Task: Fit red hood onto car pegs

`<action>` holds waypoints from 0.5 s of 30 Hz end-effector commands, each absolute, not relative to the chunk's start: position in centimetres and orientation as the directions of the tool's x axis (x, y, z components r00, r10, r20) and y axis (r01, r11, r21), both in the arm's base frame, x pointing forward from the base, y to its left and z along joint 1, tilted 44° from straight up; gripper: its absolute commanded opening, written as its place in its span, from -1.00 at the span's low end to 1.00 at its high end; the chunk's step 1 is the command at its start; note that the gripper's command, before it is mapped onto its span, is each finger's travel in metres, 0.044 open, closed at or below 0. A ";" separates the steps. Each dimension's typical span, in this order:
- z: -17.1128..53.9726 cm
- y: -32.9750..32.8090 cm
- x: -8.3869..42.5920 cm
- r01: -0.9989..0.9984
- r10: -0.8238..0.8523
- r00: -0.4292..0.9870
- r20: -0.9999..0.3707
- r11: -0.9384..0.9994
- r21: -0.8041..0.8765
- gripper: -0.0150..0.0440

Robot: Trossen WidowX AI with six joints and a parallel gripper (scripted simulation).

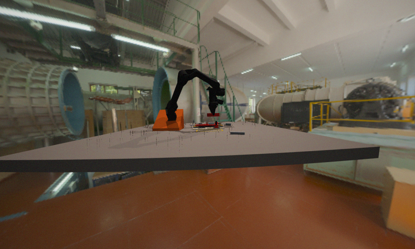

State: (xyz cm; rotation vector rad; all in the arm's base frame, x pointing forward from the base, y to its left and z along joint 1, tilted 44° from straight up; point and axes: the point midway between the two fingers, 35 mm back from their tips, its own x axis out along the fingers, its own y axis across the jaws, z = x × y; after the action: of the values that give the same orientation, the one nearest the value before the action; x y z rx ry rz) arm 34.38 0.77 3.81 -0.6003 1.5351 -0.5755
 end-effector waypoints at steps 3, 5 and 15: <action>1.6 3.3 34.5 -0.018 -0.675 -0.033 -0.737 0.738 -0.675 -0.49; 0.9 4.1 34.5 -0.017 -0.675 -0.033 -0.737 0.737 -0.675 -0.49; -2.9 7.9 33.5 -0.008 -0.683 -0.036 -0.730 0.730 -0.683 -0.49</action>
State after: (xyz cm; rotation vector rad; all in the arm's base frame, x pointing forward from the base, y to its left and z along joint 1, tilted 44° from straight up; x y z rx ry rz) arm 33.75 6.64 -1.79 -0.5965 1.5310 -0.5902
